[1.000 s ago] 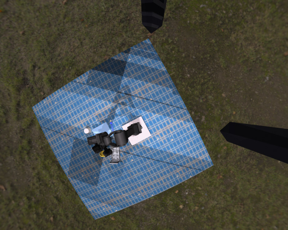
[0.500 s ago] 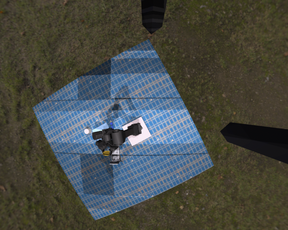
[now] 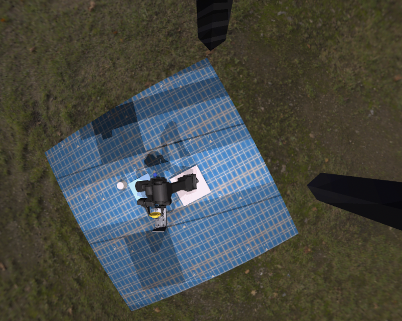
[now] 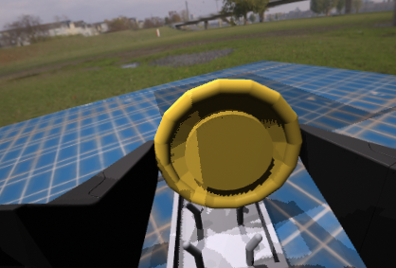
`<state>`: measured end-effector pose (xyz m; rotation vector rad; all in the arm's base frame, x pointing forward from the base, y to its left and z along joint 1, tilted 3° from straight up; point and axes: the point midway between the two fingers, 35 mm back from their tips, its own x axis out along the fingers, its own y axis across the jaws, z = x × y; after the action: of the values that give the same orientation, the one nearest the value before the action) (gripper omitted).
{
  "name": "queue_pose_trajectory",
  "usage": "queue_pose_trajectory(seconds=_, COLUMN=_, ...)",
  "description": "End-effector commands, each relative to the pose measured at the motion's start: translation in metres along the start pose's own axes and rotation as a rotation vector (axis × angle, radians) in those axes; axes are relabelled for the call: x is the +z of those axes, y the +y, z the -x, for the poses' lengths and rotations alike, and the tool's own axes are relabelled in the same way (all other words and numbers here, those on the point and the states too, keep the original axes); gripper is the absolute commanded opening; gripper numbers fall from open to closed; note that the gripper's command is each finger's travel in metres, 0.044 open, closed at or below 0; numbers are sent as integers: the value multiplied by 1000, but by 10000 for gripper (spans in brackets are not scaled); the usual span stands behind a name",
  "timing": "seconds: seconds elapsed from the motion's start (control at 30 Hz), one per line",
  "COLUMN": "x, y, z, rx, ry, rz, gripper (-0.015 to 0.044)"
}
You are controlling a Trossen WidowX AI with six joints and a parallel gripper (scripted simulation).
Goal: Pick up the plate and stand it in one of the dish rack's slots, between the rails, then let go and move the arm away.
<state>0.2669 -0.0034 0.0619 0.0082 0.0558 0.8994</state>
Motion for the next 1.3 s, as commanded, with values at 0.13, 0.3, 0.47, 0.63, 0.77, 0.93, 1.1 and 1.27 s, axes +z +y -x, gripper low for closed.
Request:
queue_pose_trajectory(seconds=0.13, x=0, y=5, z=1, rx=11, ry=-11, rz=17, gripper=0)
queue_pose_trajectory(seconds=0.3, x=-5, y=4, z=-1, rx=11, ry=-7, rz=10, gripper=0)
queue_pose_trajectory(seconds=0.47, x=-12, y=4, z=-5, rx=11, ry=-2, rz=0, gripper=0)
queue_pose_trajectory(seconds=0.63, x=-19, y=5, z=-8, rx=11, ry=1, rz=-10, gripper=0)
queue_pose_trajectory(seconds=0.77, x=-24, y=6, z=-11, rx=10, ry=2, rz=-18, gripper=0)
queue_pose_trajectory(seconds=0.93, x=-29, y=8, z=-15, rx=9, ry=4, rz=-27, gripper=0)
queue_pose_trajectory(seconds=1.1, x=-45, y=8, z=-15, rx=13, ry=10, rz=-27, gripper=0)
queue_pose_trajectory(seconds=1.27, x=-44, y=10, z=-15, rx=16, ry=10, rz=-42, gripper=0)
